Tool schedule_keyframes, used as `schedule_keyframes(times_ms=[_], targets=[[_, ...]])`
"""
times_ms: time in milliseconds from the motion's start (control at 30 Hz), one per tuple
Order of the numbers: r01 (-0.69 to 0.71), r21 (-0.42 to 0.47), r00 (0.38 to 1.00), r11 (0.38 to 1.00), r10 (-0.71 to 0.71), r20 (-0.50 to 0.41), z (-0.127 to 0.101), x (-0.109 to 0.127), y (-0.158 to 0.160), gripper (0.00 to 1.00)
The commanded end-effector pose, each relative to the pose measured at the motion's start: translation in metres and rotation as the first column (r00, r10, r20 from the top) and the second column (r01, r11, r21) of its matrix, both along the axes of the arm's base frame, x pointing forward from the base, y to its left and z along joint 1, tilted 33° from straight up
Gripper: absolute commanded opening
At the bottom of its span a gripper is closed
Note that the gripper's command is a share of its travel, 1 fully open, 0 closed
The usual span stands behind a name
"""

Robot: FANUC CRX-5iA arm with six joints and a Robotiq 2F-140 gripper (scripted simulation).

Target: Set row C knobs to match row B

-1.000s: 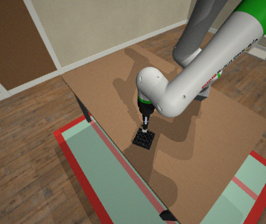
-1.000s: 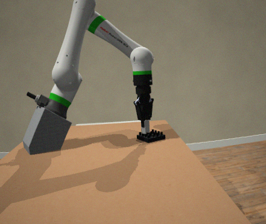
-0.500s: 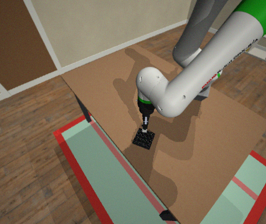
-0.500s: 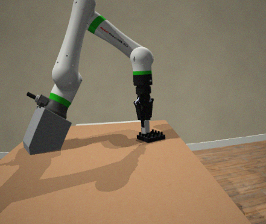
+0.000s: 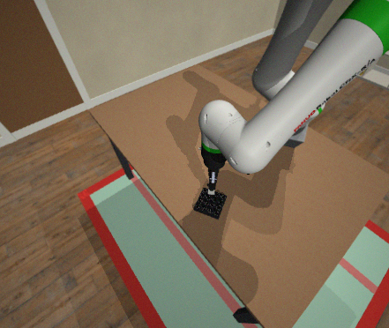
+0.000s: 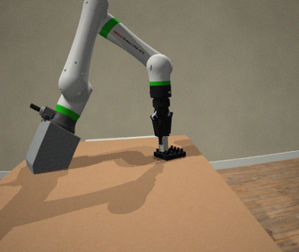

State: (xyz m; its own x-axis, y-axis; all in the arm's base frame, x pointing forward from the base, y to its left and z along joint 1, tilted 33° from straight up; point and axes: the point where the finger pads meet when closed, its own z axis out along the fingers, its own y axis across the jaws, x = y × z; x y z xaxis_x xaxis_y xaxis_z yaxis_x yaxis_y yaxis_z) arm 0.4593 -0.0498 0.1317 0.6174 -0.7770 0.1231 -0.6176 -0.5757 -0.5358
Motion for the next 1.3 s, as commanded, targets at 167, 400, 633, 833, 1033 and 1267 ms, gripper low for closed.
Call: schedule_keyframes(times_ms=[167, 400, 633, 833, 1033, 1267], targets=[[0.0, 0.0, 1.0, 1.0, 0.0, 0.0, -0.0034, 0.0022, 0.0009, 0.12], [0.0, 0.0, 1.0, 1.0, 0.0, 0.0, -0.0061, 0.0038, 0.0018, 0.12], [0.0, 0.0, 1.0, 1.0, 0.0, 0.0, -0.0063, 0.0039, 0.0018, 0.12], [0.0, 0.0, 1.0, 1.0, 0.0, 0.0, -0.0063, 0.0039, 0.0018, 0.12], [0.0, 0.0, 1.0, 1.0, 0.0, 0.0, -0.0063, 0.0039, 0.0018, 0.12], [0.0, 0.0, 1.0, 1.0, 0.0, 0.0, -0.0063, 0.0039, 0.0018, 0.12]])
